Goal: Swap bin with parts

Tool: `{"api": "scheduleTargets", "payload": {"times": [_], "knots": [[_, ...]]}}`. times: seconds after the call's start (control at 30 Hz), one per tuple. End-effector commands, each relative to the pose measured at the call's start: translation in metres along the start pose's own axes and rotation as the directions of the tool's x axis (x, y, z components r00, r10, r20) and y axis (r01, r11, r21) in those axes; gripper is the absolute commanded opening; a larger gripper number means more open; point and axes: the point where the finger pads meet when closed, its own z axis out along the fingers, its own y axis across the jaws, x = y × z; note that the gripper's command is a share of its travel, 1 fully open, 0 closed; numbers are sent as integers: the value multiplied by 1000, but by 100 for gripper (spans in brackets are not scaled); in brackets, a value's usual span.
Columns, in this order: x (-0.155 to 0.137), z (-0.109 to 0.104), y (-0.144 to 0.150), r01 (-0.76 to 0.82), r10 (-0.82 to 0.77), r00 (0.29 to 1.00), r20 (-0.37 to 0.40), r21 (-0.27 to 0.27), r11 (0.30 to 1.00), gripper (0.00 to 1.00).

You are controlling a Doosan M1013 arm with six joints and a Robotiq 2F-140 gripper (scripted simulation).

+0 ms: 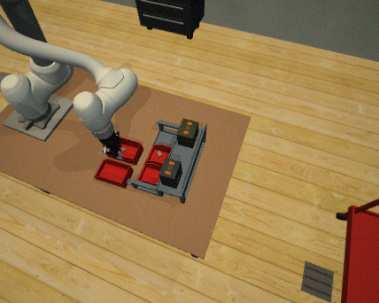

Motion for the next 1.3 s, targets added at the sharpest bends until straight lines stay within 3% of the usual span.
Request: {"api": "scheduleTargets", "payload": {"times": [0.0,0.83,1.27], "knots": [[1,2,1,3,-3,1000,-2,4,1000,10],[1,2,1,3,-3,1000,-2,4,1000,10],[1,-23,1,3,-3,1000,-2,4,1000,10]]}}
